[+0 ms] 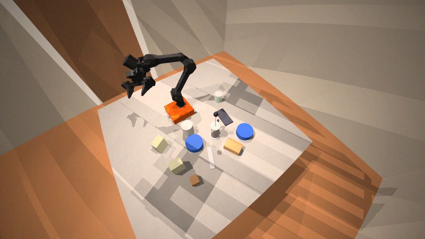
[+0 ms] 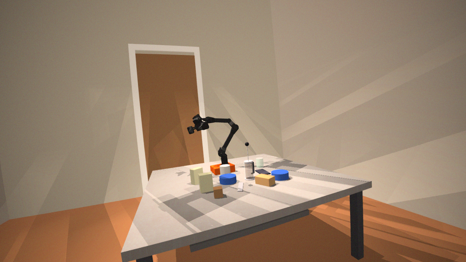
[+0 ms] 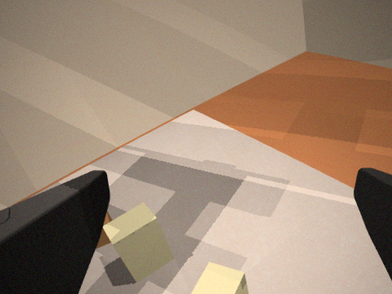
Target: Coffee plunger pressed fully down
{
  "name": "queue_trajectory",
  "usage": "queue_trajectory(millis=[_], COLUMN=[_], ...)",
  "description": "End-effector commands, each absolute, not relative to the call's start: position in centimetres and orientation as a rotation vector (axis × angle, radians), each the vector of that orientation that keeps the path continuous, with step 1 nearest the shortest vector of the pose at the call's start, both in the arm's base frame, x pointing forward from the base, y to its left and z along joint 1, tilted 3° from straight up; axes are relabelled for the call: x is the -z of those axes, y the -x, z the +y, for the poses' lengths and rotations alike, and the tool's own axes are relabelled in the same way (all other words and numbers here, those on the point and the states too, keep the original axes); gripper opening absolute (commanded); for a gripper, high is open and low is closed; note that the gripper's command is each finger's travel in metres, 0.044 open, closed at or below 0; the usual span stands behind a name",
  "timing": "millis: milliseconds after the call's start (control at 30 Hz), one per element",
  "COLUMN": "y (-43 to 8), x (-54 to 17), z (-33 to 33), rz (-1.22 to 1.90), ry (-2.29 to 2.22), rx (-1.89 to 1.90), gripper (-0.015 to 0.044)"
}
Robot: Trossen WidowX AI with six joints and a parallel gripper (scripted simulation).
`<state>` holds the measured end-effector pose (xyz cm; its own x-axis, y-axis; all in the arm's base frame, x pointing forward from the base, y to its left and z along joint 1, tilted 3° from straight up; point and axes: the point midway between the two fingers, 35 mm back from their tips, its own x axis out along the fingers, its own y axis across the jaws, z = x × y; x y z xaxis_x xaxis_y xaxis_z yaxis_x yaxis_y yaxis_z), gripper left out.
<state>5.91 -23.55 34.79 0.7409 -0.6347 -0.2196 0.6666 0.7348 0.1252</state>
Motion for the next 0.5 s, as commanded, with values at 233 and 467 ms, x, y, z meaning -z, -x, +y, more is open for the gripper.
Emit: queue_trajectory(millis=[233,467], y=[-10.5,-16.7], x=[-33.6,-32.2], z=[-23.3,-21.5], rz=[0.247,0.349], ry=[-0.225,-0.222], rx=[0.602,0.452], gripper=[0.044,0.044])
